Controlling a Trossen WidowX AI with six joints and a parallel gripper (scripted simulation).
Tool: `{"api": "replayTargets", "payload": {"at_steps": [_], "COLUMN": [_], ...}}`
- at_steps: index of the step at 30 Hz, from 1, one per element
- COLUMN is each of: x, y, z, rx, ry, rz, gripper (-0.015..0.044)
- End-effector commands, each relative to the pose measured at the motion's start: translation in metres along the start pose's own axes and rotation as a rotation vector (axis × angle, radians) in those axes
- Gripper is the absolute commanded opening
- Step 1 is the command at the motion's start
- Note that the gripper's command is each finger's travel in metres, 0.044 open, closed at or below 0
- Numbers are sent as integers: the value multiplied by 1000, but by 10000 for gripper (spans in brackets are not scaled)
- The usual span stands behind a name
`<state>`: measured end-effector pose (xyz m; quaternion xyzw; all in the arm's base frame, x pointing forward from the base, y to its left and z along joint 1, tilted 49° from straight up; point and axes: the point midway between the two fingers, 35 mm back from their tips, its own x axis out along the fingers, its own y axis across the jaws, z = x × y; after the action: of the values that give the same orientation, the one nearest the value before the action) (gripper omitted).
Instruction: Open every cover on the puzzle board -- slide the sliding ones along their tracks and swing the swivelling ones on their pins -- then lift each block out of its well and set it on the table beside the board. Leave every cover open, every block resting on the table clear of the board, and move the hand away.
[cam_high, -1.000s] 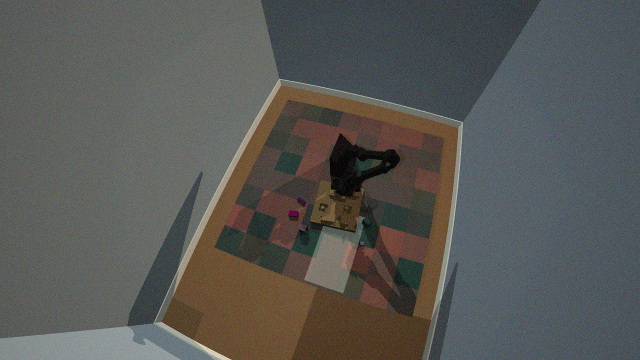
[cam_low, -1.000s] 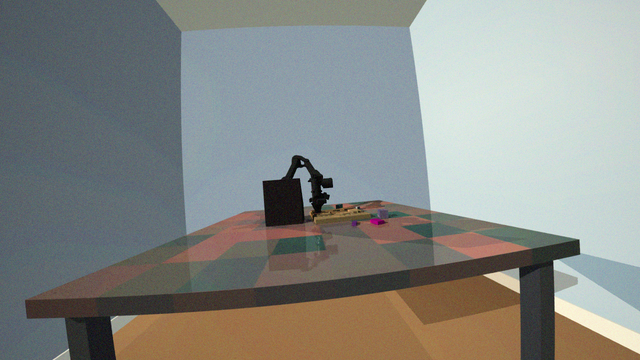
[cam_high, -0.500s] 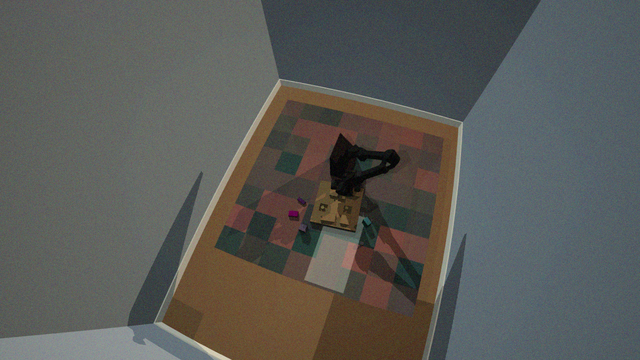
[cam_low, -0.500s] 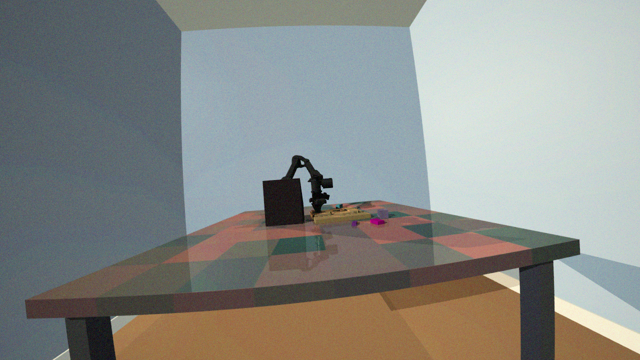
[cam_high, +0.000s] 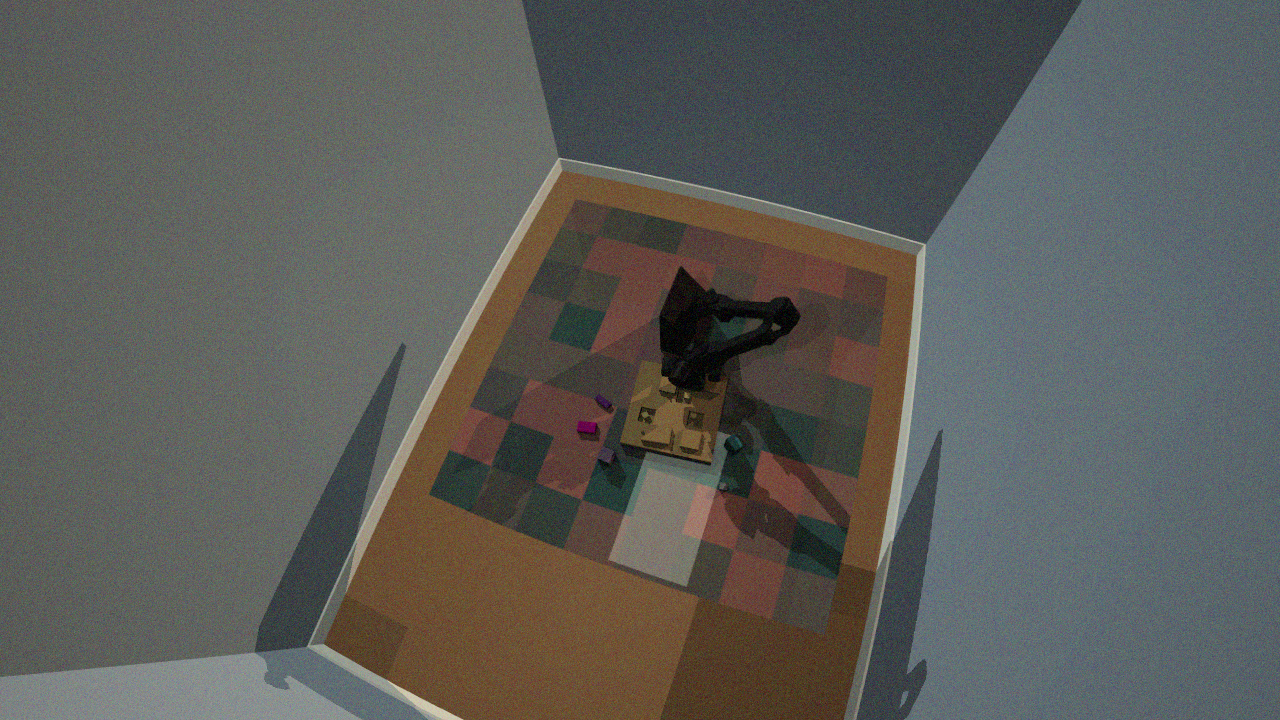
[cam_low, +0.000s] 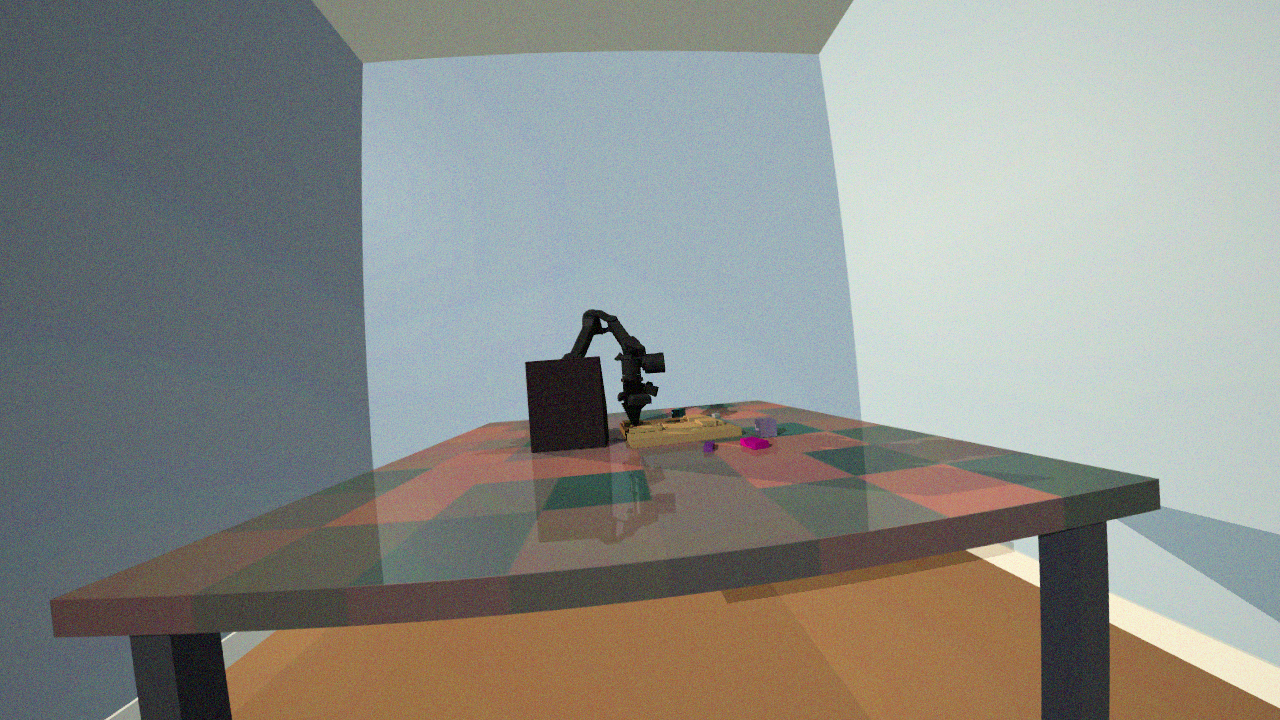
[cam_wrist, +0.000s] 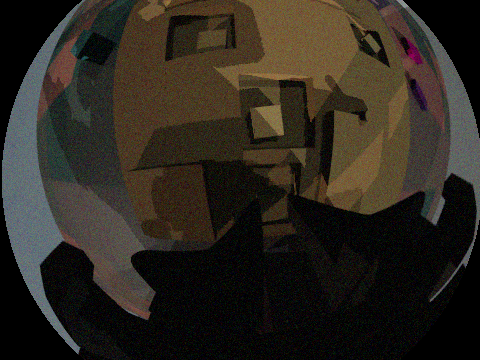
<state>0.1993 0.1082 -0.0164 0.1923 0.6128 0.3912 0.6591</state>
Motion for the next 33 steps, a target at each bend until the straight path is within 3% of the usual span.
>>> {"api": "replayTargets", "payload": {"at_steps": [1,33], "x": [-7,-56], "y": [-1,-1], "z": [4,3], "rx": [-12,-7], "ry": [-9,-7], "rz": [-8,-7], "gripper": [80,80]}}
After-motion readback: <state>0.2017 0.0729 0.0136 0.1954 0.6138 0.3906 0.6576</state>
